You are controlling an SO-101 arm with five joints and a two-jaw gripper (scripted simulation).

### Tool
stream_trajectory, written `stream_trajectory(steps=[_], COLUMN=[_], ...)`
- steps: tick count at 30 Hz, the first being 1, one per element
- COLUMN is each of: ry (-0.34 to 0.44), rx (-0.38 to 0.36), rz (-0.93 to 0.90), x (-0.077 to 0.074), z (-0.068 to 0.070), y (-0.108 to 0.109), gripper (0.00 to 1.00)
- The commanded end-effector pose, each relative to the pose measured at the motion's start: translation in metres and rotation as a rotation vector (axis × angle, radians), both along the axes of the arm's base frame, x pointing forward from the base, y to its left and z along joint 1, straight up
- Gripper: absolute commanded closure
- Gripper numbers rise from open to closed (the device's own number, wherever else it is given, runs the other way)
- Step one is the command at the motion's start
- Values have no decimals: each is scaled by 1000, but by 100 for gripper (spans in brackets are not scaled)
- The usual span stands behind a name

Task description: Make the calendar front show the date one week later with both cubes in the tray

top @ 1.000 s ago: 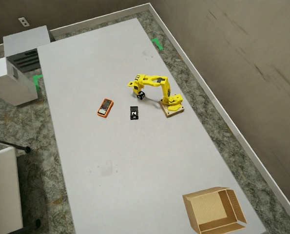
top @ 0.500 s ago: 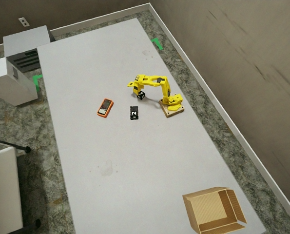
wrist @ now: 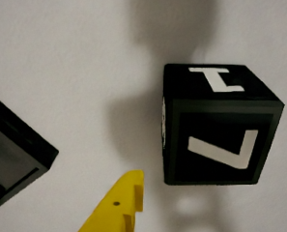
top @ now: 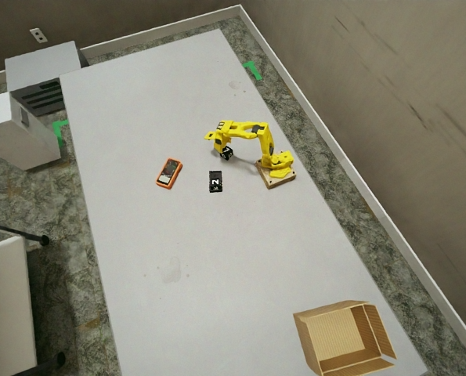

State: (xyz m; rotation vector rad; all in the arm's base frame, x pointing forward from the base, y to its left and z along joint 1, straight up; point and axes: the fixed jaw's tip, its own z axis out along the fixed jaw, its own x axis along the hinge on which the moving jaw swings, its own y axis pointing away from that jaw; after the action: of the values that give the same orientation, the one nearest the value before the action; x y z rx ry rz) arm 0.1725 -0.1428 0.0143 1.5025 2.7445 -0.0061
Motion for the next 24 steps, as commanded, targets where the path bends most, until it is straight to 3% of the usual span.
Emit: stream_trajectory(steps=[1,24], ry=[13,13], rx=[13,13], rz=[-18,-17], x=[-3,-4], z=[-7,-35], y=[0,0], gripper=[65,65])
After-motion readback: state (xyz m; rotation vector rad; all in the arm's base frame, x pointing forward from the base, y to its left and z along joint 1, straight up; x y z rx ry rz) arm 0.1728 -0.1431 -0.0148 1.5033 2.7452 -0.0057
